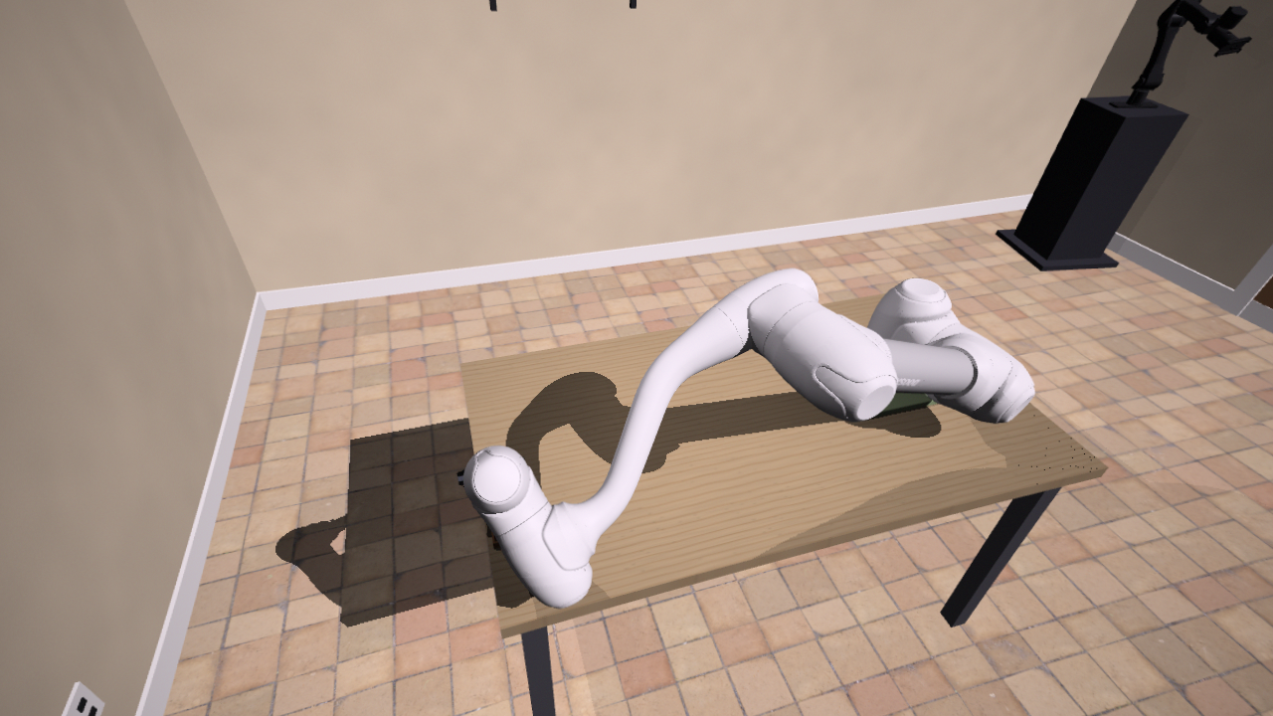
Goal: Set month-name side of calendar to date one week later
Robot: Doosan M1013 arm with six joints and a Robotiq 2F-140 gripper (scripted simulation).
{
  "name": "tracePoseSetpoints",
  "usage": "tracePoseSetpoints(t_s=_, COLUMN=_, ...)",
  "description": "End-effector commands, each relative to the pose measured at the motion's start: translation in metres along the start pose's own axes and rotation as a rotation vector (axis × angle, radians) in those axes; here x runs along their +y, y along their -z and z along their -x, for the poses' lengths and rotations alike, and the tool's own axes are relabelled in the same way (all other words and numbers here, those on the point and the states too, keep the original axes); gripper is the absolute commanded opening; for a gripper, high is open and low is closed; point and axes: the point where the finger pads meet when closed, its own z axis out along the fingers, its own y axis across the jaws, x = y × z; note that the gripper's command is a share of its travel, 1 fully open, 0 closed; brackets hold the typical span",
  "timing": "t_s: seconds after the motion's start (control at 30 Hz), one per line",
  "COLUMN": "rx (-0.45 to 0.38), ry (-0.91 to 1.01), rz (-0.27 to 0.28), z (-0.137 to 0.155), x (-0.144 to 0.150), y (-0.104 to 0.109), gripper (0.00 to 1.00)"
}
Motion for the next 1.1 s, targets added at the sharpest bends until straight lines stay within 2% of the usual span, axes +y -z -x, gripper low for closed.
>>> tracePoseSetpoints(t_s=0.0, rx=0.000, ry=0.000, rz=0.000, z=-0.0002, x=0.0000, y=0.0002, gripper=0.36)
tracePoseSetpoints(t_s=0.87, rx=0.000, ry=0.000, rz=0.000, z=-0.0002, x=0.0000, y=0.0002, gripper=0.36)
tracePoseSetpoints(t_s=0.9, rx=0.000, ry=0.000, rz=0.000, z=-0.0002, x=0.0000, y=0.0002, gripper=0.25)
tracePoseSetpoints(t_s=1.07, rx=0.000, ry=0.000, rz=0.000, z=-0.0002, x=0.0000, y=0.0002, gripper=0.25)
